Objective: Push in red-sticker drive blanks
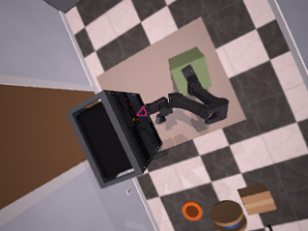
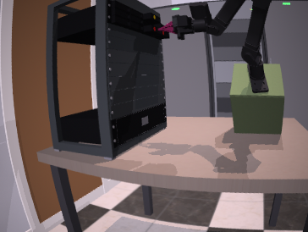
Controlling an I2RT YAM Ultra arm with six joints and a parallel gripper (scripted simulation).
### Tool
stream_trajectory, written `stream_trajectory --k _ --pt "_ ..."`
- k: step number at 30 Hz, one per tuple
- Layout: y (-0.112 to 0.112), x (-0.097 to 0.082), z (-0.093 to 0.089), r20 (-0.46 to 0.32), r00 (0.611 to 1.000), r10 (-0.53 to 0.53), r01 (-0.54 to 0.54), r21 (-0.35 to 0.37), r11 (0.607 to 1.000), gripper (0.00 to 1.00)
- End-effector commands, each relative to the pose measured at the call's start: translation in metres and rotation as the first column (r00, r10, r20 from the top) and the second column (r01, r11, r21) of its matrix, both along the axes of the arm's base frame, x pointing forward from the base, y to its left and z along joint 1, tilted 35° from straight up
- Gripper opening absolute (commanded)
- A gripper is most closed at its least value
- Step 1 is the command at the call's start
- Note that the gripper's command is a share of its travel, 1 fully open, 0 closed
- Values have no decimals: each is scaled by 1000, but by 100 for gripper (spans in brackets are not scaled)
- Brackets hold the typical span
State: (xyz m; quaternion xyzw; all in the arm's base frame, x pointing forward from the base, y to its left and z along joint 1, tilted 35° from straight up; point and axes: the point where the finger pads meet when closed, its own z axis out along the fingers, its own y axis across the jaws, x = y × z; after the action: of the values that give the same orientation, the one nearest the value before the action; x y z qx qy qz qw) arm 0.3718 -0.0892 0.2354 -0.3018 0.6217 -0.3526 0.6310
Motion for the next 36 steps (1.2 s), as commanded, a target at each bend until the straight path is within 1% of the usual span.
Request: stream_trajectory --k 1,4,7,15,18,21,32,36 --pt "-4 8 11 26 1000 -12 12 -6 1000 0" --pt "-5 13 11 26 1000 -13 13 -7 1000 0" --pt "-9 13 6 4 1000 -25 25 2 1000 0" --pt "-9 14 6 5 1000 -24 24 2 1000 0" --pt "-8 18 9 15 1000 -18 18 -2 1000 0" --pt "-8 23 8 9 1000 -15 15 0 1000 0" --pt "-10 24 8 8 1000 -20 20 1 1000 0" --pt "-9 30 10 8 1000 -14 14 1 1000 0"
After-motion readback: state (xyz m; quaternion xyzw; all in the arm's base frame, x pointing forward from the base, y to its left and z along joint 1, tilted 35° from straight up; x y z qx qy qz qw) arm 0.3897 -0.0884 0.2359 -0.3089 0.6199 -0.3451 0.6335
